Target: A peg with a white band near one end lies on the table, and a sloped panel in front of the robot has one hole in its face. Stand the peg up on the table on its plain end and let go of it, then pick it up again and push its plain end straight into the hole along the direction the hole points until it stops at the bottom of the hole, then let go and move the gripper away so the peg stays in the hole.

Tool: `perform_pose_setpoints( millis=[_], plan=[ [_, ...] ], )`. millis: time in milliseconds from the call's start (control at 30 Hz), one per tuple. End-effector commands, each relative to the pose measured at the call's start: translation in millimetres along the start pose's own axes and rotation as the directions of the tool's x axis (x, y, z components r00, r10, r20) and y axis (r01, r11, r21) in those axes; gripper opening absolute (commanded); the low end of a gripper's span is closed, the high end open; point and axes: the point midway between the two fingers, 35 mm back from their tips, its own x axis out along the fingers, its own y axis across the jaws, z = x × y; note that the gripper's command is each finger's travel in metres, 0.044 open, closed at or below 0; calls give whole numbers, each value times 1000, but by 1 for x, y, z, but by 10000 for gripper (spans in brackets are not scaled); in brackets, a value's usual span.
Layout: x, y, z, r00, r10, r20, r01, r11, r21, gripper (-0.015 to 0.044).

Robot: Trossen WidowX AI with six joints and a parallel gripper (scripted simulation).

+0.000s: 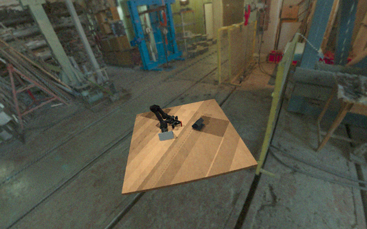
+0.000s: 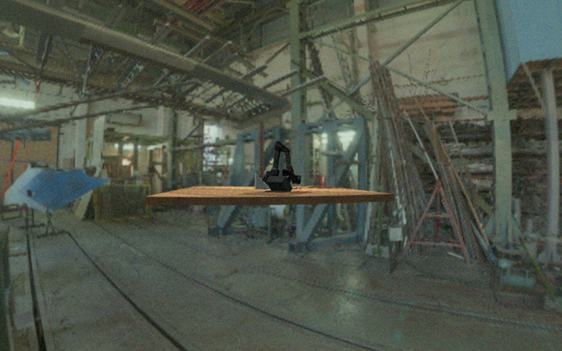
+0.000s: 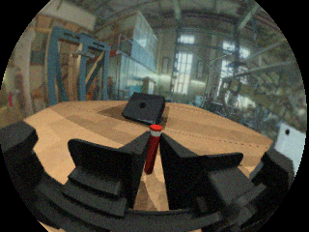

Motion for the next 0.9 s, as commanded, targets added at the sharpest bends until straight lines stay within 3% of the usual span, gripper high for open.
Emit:
perform_pose_setpoints(
  millis=[0, 300, 400, 867],
  plan=[
    [-1, 0, -2, 1000, 0, -1, 0, 1000, 0, 51],
    [-1, 0, -2, 1000, -1, 11, 1, 1000, 1, 51],
    [-1, 0, -1, 1000, 0, 17, 0, 1000, 0, 130],
    [-1, 0, -1, 1000, 0, 17, 0, 1000, 0, 130]
  ],
)
